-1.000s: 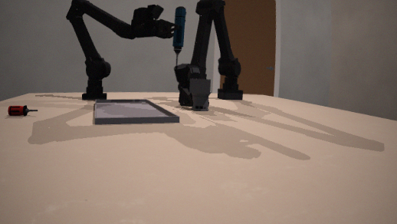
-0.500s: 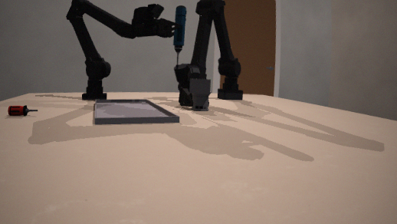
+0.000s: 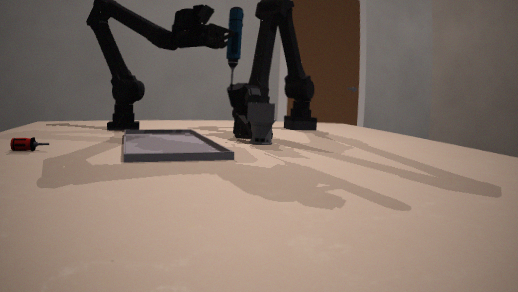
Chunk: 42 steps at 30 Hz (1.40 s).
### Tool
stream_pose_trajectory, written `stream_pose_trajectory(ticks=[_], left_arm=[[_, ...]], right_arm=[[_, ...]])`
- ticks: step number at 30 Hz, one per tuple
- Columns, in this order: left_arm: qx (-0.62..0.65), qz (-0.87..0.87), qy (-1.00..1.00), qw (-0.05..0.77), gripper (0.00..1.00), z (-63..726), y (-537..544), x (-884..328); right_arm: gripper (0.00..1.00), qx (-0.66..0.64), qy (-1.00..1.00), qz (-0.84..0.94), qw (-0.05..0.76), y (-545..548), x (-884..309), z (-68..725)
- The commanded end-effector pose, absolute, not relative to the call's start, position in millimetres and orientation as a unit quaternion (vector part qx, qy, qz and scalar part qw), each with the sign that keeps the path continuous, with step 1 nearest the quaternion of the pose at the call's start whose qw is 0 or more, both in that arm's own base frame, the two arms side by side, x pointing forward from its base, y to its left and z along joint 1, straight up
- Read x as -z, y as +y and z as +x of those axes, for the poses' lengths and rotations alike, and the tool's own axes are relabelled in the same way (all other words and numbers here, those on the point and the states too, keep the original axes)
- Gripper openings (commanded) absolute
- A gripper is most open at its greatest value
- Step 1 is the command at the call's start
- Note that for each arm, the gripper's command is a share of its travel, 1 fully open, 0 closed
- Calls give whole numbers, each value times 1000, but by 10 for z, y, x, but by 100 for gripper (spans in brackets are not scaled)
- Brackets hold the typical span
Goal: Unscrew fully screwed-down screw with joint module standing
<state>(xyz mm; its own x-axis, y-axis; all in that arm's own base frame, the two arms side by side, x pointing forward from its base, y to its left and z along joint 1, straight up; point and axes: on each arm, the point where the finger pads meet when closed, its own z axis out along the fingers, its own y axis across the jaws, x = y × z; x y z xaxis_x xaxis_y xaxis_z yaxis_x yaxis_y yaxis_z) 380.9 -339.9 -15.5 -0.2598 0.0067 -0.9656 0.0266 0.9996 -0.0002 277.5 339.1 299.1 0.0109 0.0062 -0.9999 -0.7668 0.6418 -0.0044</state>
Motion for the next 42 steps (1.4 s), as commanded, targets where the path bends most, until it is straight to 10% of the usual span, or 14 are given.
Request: stream_pose_trajectory(ticks=[1,42], left_arm=[[8,20,794,608,59,3744,-3424,247],[8,20,794,608,59,3744,-3424,247]], right_arm=[[42,-322,593,-278,683,3556,-3660,2864],[42,-324,592,-276,685,3555,-3693,2871]])
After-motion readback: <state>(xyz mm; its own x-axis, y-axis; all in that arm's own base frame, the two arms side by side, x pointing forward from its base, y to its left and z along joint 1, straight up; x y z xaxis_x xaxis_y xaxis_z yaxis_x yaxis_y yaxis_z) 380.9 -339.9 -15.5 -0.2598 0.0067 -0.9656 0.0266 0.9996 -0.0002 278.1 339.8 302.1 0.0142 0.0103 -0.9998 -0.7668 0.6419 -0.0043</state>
